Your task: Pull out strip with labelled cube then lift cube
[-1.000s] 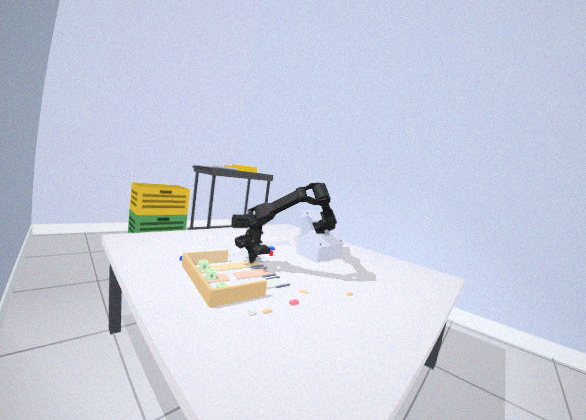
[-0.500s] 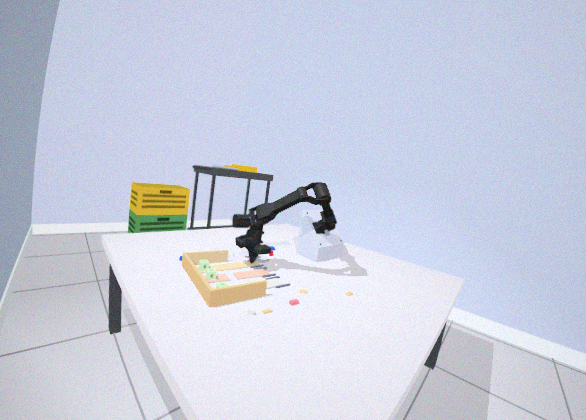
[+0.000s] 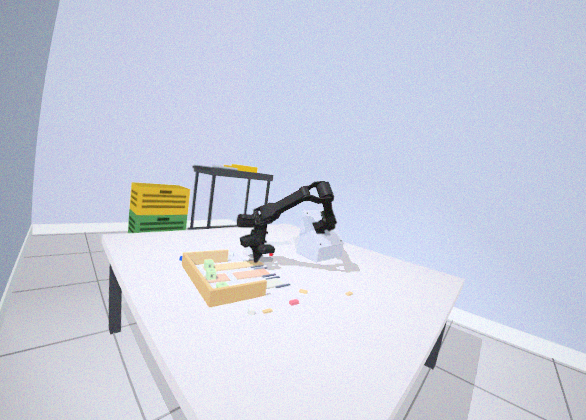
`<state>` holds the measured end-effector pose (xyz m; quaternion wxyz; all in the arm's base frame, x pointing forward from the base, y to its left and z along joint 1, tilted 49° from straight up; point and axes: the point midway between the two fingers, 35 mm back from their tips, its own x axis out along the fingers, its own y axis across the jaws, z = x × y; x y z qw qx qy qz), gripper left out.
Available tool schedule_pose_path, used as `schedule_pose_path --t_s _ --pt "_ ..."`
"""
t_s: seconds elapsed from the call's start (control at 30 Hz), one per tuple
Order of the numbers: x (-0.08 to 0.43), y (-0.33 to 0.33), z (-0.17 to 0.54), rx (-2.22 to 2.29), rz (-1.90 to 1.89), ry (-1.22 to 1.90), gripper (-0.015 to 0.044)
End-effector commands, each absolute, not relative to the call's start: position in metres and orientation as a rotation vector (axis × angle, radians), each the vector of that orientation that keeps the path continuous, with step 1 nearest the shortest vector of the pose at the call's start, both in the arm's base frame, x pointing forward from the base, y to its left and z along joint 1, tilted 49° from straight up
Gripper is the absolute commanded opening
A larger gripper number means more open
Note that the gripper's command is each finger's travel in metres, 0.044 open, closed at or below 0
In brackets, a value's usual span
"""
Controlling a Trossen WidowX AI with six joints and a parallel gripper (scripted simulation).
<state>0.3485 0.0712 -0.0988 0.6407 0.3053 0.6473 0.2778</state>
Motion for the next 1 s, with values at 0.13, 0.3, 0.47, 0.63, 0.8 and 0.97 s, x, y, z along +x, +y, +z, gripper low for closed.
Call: schedule_pose_path --t_s 0.13,0.3,0.47,0.63,0.8,0.97 --pt "0.328 0.076 -0.102 0.696 0.640 1.495 0.0000" --pt "0.321 0.076 -0.102 0.697 0.640 1.496 0.0000" --pt "0.313 0.076 -0.102 0.697 0.640 1.496 0.0000" --pt "0.306 0.077 -0.102 0.697 0.640 1.497 0.0000" --pt "0.298 0.077 -0.102 0.697 0.640 1.497 0.0000" --pt "0.291 0.077 -0.101 0.697 0.640 1.498 0.0000"
